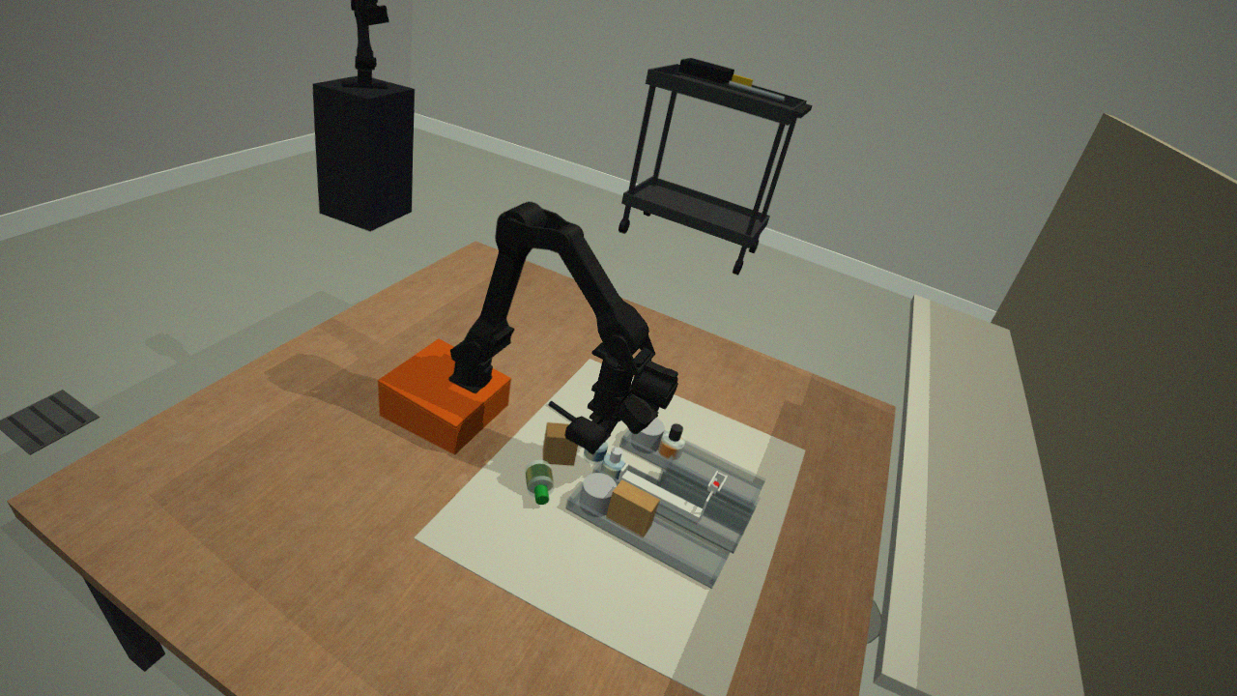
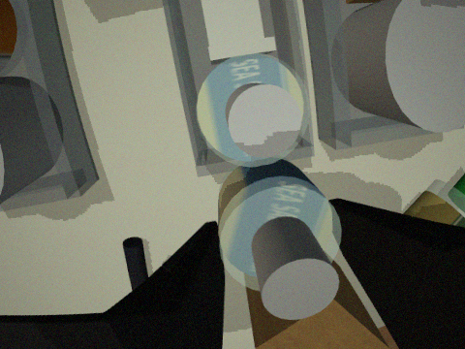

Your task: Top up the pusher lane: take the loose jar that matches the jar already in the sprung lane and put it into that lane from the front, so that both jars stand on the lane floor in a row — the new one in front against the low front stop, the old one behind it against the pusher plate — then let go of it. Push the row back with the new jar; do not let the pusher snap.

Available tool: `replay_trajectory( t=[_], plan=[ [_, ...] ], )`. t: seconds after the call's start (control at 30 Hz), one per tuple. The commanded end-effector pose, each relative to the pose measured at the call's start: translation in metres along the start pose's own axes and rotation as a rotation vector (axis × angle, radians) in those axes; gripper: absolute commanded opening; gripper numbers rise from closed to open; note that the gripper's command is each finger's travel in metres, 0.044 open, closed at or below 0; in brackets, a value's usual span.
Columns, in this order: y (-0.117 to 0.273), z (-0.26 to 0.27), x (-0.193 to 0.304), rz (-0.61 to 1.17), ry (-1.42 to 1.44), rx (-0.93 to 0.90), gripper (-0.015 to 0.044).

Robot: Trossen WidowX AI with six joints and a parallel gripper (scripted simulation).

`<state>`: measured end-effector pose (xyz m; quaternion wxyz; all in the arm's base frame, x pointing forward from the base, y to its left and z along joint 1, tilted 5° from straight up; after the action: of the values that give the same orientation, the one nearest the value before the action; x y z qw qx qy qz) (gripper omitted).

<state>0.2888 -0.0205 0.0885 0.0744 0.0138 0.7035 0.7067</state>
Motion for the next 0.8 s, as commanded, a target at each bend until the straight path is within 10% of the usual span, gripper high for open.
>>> replay_trajectory(
  t=[0.0,0.77],
  plan=[
    [0.002,0.001,-0.01,-0.027,0.004,-0.003,0.0],
    [0.003,0.001,-0.021,-0.028,0.004,-0.003,0.0]
  ],
)
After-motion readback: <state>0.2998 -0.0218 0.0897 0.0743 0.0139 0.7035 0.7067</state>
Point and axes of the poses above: the point midway between the two fingers, 35 mm back from their tips, its own y axis back along the fingers, its own z axis across the jaws, x = y × z, the point moved 4 cm from there along y, back along the fingers
